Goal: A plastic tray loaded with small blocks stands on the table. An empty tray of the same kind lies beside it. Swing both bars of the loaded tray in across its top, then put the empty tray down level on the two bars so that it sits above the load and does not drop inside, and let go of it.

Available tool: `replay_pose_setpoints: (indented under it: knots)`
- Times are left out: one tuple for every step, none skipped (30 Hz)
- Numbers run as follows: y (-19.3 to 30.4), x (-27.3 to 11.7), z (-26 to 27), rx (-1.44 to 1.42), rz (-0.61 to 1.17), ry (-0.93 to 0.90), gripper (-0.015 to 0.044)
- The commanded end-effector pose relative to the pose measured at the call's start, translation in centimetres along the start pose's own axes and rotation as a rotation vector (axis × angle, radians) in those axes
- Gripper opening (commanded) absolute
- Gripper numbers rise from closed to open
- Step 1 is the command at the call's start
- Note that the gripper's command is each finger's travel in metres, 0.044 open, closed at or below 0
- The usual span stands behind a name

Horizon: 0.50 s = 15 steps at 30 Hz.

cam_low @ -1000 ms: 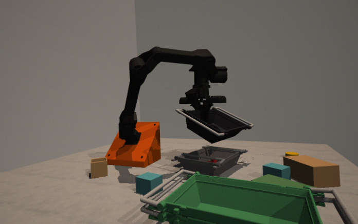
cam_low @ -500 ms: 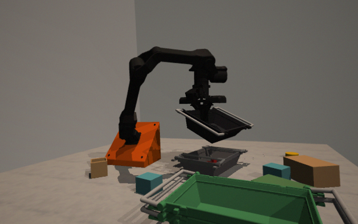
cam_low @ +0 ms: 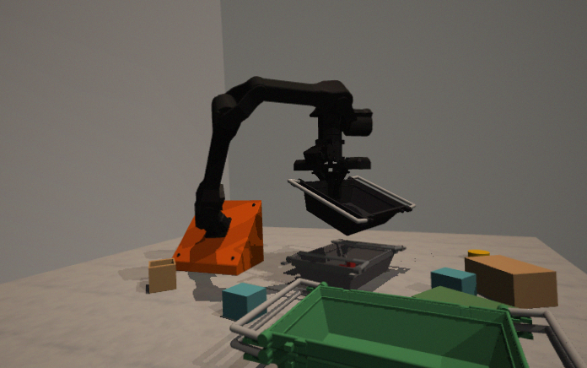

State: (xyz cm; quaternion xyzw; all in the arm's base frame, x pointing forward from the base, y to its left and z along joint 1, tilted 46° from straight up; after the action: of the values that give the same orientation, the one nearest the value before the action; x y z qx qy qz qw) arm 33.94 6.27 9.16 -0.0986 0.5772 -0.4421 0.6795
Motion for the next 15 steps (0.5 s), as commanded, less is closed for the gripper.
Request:
replay_pose_setpoints:
  knots:
    - [0.0, -0.5, 0.0, 0.001, 0.008, -0.017, 0.0000]
    - [0.0, -0.5, 0.0, 0.001, 0.008, -0.017, 0.0000]
    - [0.0, -0.5, 0.0, 0.001, 0.008, -0.017, 0.0000]
    - [0.0, -0.5, 0.0, 0.001, 0.008, -0.017, 0.0000]
    - [0.0, -0.5, 0.0, 0.001, 0.008, -0.017, 0.0000]
    - [0.0, -0.5, 0.0, 0.001, 0.008, -0.017, 0.0000]
    - [0.0, -0.4, 0.0, 0.001, 0.008, -0.017, 0.0000]
    - [0.0, -0.3, 0.0, 0.001, 0.008, -0.017, 0.0000]
    - [0.0, -0.2, 0.0, 0.001, 0.008, -0.017, 0.0000]
    - [0.0, -0.1, 0.0, 0.001, 0.008, -0.017, 0.0000]
    - [0.0, 0.1, 0.0, 0.001, 0.008, -0.017, 0.0000]
    - [0.0, 0.2, 0.0, 0.001, 0.008, -0.017, 0.0000]
    - [0.0, 0.4, 0.0, 0.001, 0.008, -0.017, 0.0000]
    - [0.1, 0.5, 0.1, 0.001, 0.008, -0.017, 0.0000]
    - [0.1, 0.7, 0.1, 0.001, 0.008, -0.017, 0.0000]
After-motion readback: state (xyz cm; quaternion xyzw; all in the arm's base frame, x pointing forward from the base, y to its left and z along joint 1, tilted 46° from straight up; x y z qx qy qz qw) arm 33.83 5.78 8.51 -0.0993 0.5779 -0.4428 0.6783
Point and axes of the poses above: the point midway between the two fingers, 35 mm back from their tips, its own x axis out along the fingers, its own z axis across the jaws, y = z × x, the point moved 1 cm from there along -x, back along the fingers, and after that the axes turned 10 degrees about x, right-handed, at the moved point
